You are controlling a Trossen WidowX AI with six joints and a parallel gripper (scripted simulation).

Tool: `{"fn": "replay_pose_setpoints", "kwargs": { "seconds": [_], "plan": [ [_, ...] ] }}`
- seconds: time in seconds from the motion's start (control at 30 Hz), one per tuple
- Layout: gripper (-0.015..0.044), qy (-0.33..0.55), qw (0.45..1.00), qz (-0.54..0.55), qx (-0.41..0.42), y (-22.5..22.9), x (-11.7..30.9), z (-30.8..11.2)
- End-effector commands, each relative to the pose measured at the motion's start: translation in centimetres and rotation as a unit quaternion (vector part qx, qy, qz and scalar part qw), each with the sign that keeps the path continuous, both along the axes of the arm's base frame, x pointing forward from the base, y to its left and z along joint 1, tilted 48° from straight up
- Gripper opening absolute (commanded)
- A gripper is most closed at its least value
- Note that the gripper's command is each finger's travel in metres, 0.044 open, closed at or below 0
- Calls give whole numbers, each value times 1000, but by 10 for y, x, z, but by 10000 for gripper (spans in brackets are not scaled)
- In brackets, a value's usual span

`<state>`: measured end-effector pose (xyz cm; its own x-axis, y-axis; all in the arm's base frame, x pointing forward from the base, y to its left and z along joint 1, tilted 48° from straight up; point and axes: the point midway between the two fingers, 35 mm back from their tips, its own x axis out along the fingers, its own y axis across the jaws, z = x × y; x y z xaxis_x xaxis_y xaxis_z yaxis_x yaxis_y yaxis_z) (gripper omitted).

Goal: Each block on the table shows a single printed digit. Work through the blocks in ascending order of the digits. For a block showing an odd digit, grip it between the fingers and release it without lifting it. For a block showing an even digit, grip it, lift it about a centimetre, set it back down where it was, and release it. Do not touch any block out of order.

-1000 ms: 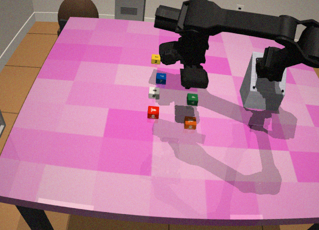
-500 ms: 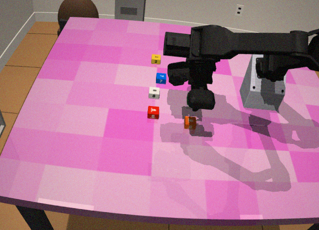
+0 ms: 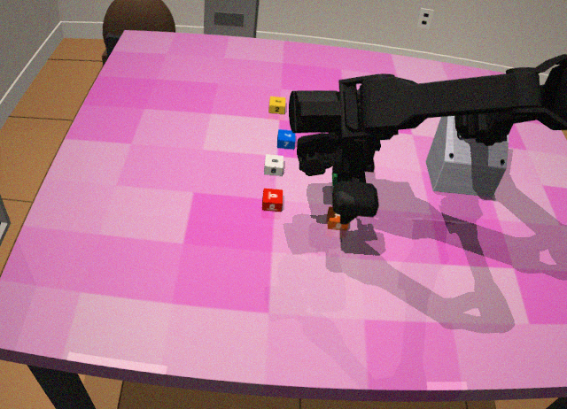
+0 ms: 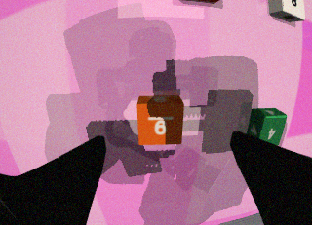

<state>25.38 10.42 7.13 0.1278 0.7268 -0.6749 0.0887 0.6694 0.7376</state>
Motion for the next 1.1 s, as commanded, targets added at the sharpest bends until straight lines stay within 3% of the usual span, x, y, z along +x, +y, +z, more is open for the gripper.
{"fn": "replay_pose_setpoints", "kwargs": {
  "seconds": [0.0,0.53,0.9,1.07],
  "plan": [
    [400,3,1000,-2,2,5,1,-5],
    [400,3,1000,-2,3,22,3,-20],
    [120,3,1000,-2,3,22,3,-20],
    [120,3,1000,-2,3,22,3,-20]
  ]
}}
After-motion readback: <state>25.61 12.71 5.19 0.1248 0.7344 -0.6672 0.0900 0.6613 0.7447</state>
